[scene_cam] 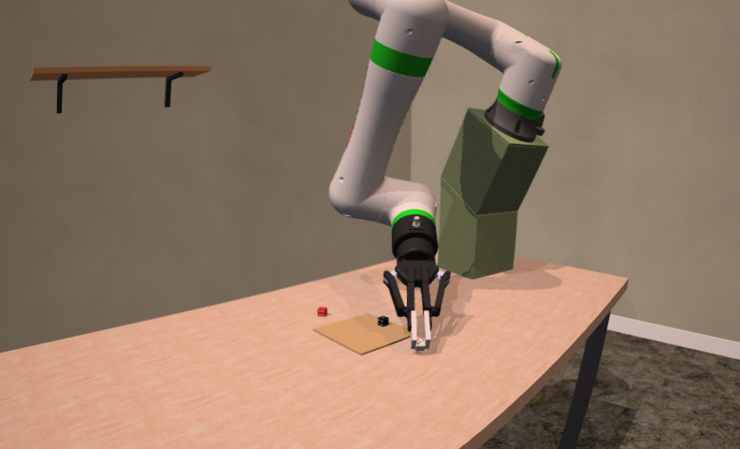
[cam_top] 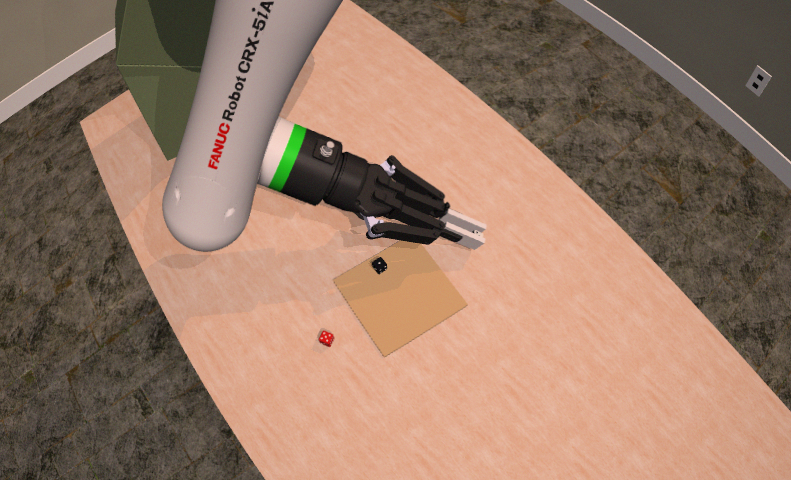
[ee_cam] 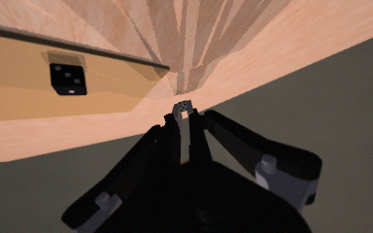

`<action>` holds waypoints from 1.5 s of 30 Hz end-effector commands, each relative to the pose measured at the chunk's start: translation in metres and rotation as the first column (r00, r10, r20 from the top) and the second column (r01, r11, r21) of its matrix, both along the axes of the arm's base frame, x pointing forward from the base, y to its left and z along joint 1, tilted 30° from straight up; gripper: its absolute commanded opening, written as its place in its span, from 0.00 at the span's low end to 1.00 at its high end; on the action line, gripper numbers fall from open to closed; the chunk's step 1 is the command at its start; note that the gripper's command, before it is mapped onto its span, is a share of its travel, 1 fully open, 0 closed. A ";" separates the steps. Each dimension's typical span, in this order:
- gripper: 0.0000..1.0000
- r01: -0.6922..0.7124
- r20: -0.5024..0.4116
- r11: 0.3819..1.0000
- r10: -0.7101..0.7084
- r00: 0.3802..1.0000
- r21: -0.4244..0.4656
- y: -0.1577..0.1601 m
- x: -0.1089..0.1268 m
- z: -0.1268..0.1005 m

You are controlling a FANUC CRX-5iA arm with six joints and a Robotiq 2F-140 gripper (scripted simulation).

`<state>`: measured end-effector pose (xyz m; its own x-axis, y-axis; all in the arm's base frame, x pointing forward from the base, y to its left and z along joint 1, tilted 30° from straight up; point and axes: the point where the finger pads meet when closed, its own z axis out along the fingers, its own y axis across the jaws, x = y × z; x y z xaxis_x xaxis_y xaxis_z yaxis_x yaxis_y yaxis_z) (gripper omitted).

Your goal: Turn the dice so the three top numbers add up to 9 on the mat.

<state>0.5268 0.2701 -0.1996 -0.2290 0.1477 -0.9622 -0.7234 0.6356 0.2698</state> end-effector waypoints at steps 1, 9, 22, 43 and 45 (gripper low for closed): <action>0.07 0.000 0.000 1.000 0.000 1.000 0.000 0.001 0.000 -0.001; 0.07 0.000 0.000 1.000 0.000 1.000 0.000 0.003 0.001 -0.006; 0.07 0.000 0.000 1.000 0.000 1.000 0.000 0.005 0.001 -0.010; 0.07 0.000 0.000 1.000 0.000 1.000 0.000 0.005 0.001 -0.010; 0.07 0.000 0.000 1.000 0.000 1.000 0.000 0.005 0.001 -0.010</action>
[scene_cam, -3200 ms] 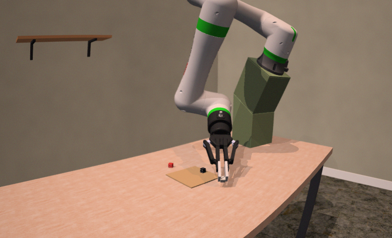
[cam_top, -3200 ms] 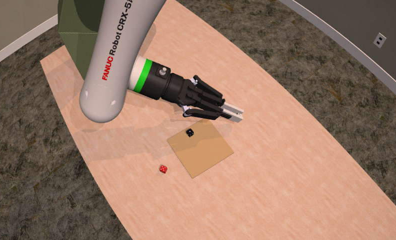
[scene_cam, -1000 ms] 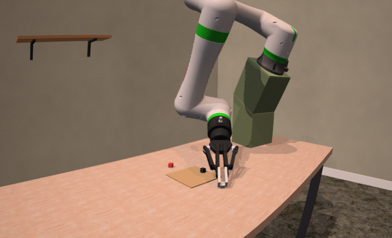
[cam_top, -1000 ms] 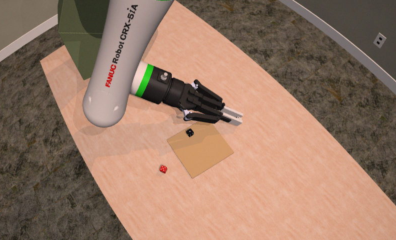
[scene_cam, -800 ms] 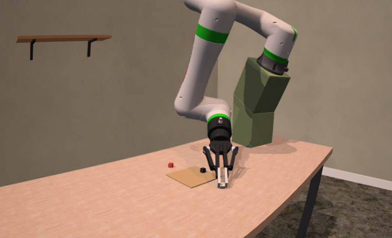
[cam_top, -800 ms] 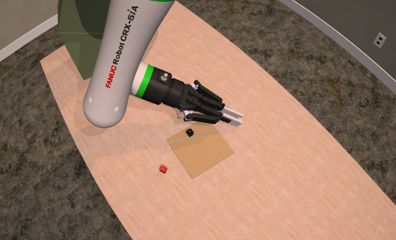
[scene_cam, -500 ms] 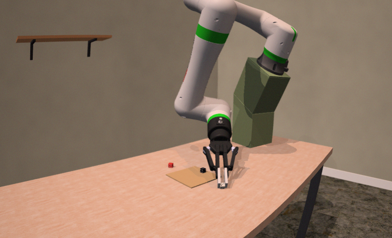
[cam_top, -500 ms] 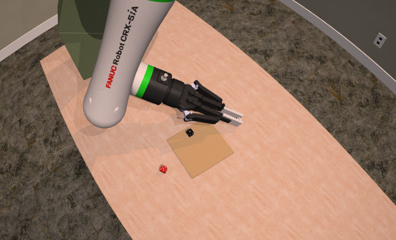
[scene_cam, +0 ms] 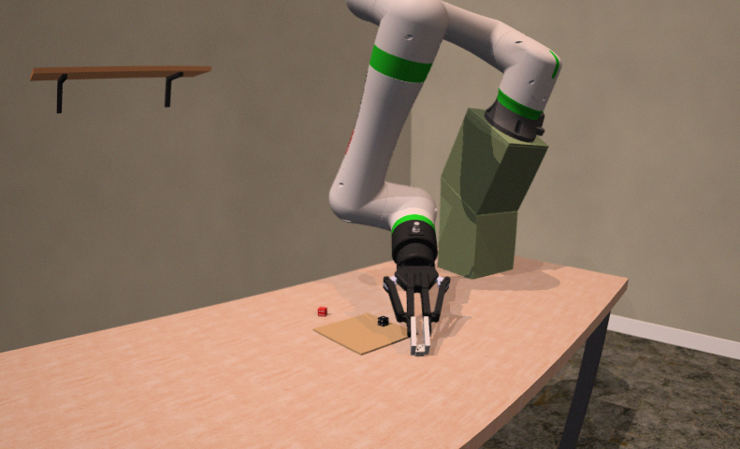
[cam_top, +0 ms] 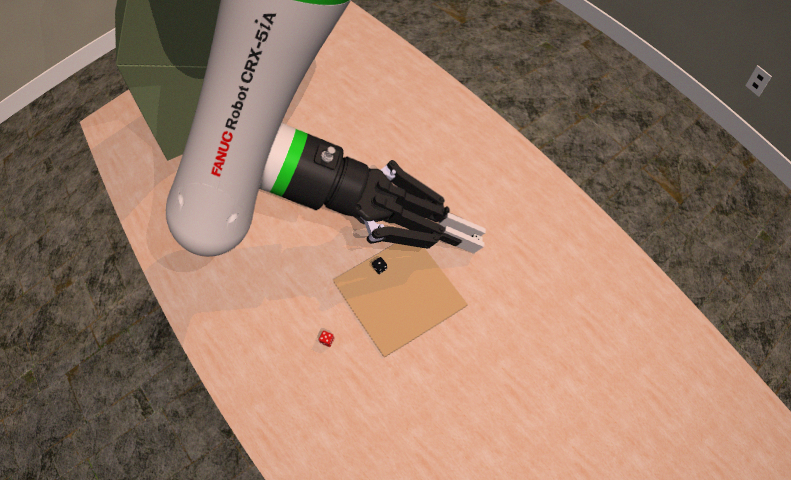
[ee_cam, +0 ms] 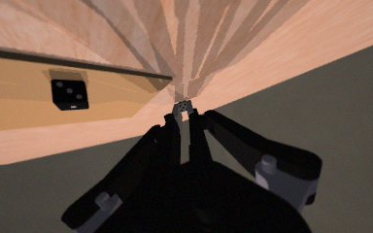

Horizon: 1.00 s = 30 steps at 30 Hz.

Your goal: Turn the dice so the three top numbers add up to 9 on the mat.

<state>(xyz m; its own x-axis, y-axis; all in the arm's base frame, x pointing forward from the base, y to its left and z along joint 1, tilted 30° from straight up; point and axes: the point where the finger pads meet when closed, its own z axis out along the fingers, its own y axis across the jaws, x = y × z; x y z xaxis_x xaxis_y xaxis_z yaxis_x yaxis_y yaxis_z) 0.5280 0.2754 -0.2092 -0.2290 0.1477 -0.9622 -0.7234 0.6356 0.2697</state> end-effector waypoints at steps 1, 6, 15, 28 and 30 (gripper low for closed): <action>0.07 0.000 0.000 1.000 0.000 1.000 0.000 0.000 0.000 0.000; 0.07 0.000 0.000 1.000 0.000 1.000 0.000 0.000 0.000 0.000; 0.09 0.000 0.000 1.000 0.000 1.000 0.000 0.000 0.000 0.000; 0.19 0.000 0.000 1.000 0.000 1.000 0.000 0.000 0.000 0.000; 0.19 0.000 0.000 1.000 0.000 1.000 0.000 0.000 0.000 0.000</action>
